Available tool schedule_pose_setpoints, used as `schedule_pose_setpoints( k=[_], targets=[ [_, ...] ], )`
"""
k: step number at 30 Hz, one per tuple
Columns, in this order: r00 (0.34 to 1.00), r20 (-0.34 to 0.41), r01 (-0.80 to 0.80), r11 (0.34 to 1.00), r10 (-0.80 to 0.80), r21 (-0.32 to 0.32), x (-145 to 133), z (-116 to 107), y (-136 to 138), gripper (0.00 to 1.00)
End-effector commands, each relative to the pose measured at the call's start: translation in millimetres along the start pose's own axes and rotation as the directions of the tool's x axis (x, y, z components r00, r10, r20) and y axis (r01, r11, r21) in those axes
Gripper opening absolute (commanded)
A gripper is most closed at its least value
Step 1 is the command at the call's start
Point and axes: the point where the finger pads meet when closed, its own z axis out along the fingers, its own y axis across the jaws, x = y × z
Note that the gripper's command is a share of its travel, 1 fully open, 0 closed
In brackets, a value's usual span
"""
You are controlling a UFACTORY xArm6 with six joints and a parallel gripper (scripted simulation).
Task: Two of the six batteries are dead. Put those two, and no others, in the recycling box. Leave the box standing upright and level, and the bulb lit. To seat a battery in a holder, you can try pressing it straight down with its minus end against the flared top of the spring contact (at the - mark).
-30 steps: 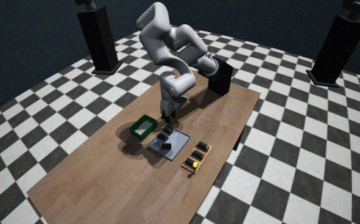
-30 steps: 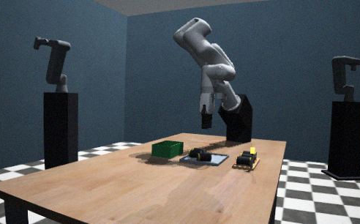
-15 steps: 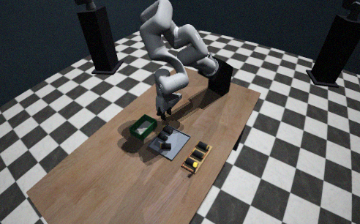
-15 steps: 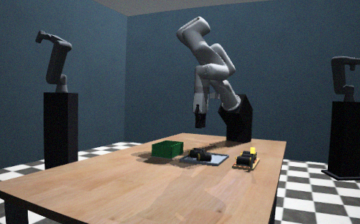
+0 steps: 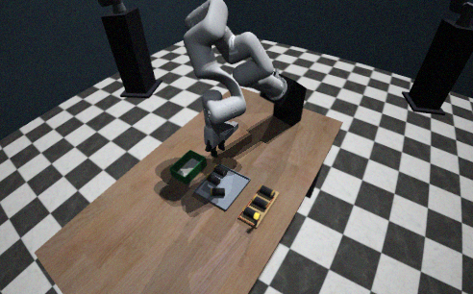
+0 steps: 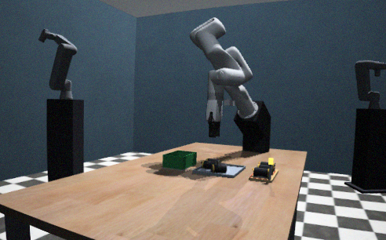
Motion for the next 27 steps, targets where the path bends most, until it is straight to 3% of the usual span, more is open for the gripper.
schedule_pose_setpoints(
  k=[1, 19, 27],
  targets=[
    [1.0, 0.0, -0.001, 1.0, 0.001, -0.001, 0, 0, 1, 0.51],
    [1.0, 0.0, -0.001, 1.0, 0.001, -0.001, 0, 1, 1, 0.51],
    [1.0, 0.0, -0.001, 1.0, 0.001, -0.001, 0, 22, 1, 0.51]
  ],
)
